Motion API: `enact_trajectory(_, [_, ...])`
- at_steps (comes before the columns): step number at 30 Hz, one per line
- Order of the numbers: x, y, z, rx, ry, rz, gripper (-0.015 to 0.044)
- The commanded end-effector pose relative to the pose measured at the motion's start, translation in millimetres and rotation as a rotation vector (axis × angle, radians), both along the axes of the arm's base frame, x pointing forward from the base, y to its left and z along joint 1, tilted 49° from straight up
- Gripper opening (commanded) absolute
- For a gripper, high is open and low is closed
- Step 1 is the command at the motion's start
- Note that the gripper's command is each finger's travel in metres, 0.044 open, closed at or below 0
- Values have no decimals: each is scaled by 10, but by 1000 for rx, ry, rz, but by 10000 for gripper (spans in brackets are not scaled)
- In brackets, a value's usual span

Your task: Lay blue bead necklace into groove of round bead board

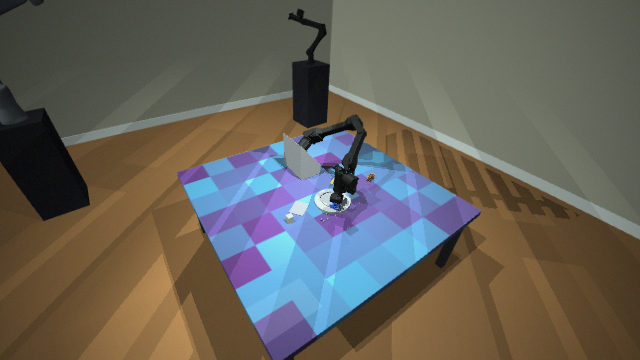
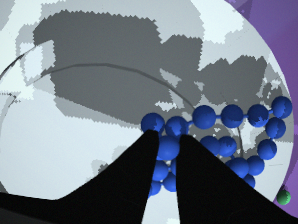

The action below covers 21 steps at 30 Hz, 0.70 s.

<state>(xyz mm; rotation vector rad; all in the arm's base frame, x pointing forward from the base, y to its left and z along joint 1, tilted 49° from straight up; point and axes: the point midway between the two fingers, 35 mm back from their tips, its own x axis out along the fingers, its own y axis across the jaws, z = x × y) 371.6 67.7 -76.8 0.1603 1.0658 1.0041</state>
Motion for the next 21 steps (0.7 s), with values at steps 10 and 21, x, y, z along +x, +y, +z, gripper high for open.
enact_trajectory(10, [0,0,0,0,0,0,184])
enact_trajectory(21, [-23,-107,100,2,5,2,440])
